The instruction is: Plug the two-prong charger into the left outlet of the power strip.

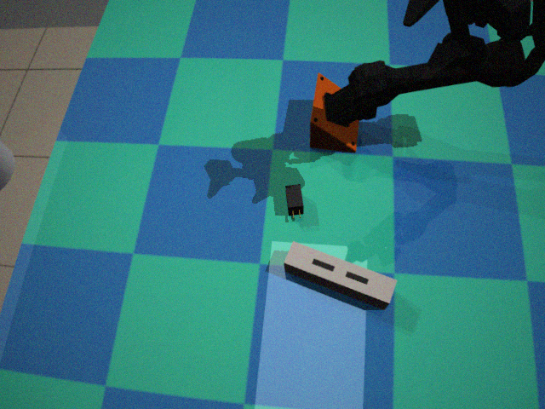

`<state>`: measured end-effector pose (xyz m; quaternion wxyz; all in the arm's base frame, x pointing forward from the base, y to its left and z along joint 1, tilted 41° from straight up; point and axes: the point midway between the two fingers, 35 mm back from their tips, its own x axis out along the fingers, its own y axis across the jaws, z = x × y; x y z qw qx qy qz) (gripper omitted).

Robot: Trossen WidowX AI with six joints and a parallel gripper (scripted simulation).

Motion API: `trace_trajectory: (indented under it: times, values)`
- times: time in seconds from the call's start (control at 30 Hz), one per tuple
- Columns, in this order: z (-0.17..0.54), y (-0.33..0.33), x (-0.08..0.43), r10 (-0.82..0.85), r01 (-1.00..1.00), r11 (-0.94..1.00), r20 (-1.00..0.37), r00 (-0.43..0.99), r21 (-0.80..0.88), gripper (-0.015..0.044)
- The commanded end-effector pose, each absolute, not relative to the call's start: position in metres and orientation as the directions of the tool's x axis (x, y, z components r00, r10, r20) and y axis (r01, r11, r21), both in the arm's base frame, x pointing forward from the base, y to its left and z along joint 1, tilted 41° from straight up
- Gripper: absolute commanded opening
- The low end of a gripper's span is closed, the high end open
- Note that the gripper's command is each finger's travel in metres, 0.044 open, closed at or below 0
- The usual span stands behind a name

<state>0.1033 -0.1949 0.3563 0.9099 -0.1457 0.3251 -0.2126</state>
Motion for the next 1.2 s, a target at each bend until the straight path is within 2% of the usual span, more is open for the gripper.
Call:
trace_trajectory:
  times: [0.0,0.57,1.17]
  values:
    - [0.344,-0.203,0.106,-0.447,0.276,0.889,-0.559,0.699,-0.366,0.044]
    - [0.275,-0.231,0.136,-0.216,0.17,0.976,-0.691,0.69,-0.135,0.044]
    - [0.19,-0.232,0.169,0.058,0.042,0.994,-0.79,0.61,0.105,0.044]
